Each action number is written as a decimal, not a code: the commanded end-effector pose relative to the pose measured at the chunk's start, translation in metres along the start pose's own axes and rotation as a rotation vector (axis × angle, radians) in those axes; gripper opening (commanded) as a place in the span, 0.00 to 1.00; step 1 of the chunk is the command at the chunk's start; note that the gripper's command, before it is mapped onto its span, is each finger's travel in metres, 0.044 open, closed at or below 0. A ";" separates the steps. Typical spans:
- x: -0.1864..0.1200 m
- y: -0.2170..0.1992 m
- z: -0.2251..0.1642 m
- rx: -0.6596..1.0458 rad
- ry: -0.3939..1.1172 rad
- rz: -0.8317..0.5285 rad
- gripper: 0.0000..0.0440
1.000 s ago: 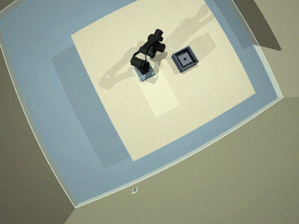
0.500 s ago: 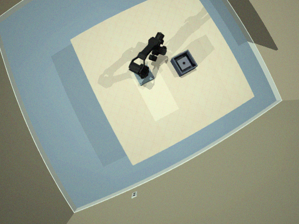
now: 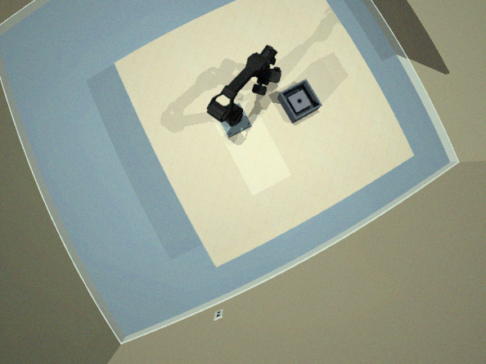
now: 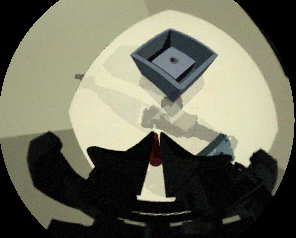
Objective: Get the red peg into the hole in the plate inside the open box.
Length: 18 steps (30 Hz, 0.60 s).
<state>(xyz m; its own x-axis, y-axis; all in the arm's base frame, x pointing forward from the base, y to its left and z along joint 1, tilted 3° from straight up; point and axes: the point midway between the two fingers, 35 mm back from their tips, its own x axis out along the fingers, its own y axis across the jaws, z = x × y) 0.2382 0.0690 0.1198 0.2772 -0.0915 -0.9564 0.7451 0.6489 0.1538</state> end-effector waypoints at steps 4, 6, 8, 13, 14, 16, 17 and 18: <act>-0.015 0.004 0.034 0.023 -0.052 0.002 0.00; -0.016 0.003 0.044 0.037 -0.061 -0.005 0.00; -0.017 0.001 0.054 0.051 -0.070 -0.011 0.00; -0.016 -0.004 0.078 0.085 -0.090 -0.027 0.00; -0.016 -0.005 0.083 0.092 -0.093 -0.031 0.00; -0.015 -0.007 0.092 0.105 -0.100 -0.037 0.00; -0.015 -0.008 0.096 0.112 -0.104 -0.040 0.00; -0.014 -0.009 0.100 0.118 -0.107 -0.043 0.00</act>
<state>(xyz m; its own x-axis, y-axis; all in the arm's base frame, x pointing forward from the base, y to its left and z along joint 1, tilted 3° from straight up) 0.2821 -0.0042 0.1536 0.2941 -0.1910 -0.9365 0.8179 0.5572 0.1433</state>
